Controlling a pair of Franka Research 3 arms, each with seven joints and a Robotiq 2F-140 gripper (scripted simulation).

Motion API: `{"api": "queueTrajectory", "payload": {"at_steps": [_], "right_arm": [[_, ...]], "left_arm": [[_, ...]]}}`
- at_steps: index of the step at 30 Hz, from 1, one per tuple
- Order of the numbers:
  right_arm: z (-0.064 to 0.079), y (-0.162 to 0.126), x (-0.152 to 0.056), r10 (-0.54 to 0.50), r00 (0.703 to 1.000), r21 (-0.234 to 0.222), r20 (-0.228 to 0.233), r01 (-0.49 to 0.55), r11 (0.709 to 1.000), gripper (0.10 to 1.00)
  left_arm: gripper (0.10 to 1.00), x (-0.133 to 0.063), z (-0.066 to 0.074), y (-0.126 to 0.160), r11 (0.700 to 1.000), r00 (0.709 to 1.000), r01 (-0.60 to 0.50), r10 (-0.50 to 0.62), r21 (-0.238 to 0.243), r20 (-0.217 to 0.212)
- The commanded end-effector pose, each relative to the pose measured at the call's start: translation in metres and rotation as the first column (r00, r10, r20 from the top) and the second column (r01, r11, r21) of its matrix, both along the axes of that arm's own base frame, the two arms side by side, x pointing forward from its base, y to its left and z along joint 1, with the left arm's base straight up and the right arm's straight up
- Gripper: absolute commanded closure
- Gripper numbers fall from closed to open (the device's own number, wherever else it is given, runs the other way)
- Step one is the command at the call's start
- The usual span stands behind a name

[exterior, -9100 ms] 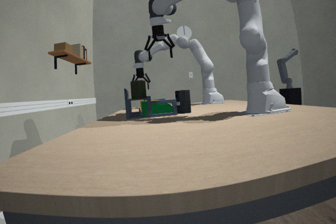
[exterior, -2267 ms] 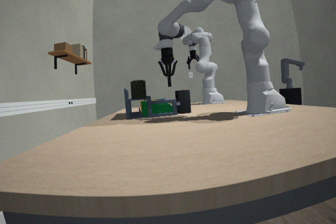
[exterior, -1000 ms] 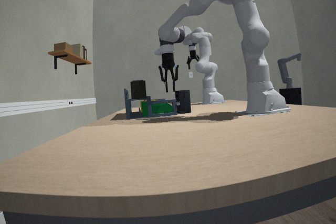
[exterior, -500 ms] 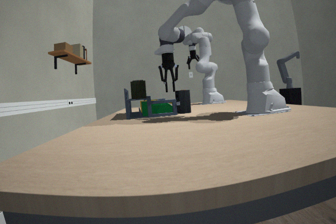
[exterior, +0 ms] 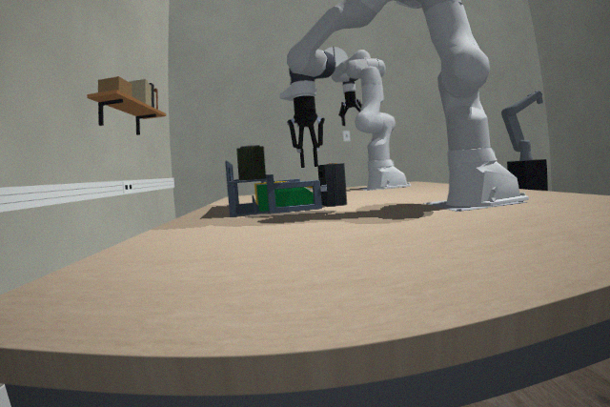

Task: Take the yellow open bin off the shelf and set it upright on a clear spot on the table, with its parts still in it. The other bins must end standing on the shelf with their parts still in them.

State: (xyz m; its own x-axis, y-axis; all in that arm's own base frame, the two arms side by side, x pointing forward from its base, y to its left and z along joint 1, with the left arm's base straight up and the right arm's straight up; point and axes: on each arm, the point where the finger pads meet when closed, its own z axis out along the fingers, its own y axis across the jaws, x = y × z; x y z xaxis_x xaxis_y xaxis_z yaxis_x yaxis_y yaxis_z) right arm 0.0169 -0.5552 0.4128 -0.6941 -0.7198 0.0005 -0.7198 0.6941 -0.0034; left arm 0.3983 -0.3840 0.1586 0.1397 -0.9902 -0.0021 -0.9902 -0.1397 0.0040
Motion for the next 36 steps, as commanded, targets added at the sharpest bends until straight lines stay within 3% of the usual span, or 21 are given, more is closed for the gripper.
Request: {"api": "queueTrajectory", "payload": {"at_steps": [1, 19, 36], "right_arm": [[0.0, 0.0, 0.0, 0.0, 1.0, 0.0, 0.0, 0.0, 1.0, 0.098], [0.0, 0.0, 0.0, 0.0, 1.0, 0.0, 0.0, 0.0, 1.0, 0.098], [0.0, 0.0, 0.0, 0.0, 1.0, 0.0, 0.0, 0.0, 1.0, 0.098]], "left_arm": [[0.759, 0.001, 0.0, -0.001, 1.0, 1.0, -0.002, 0.002, -0.002, 0.004], [0.759, 0.001, -0.013, -0.001, 1.0, 1.0, -0.002, 0.002, -0.002, 0.004], [0.759, 0.001, -0.035, -0.002, 1.0, 1.0, -0.002, 0.002, -0.002, 0.004]]}}
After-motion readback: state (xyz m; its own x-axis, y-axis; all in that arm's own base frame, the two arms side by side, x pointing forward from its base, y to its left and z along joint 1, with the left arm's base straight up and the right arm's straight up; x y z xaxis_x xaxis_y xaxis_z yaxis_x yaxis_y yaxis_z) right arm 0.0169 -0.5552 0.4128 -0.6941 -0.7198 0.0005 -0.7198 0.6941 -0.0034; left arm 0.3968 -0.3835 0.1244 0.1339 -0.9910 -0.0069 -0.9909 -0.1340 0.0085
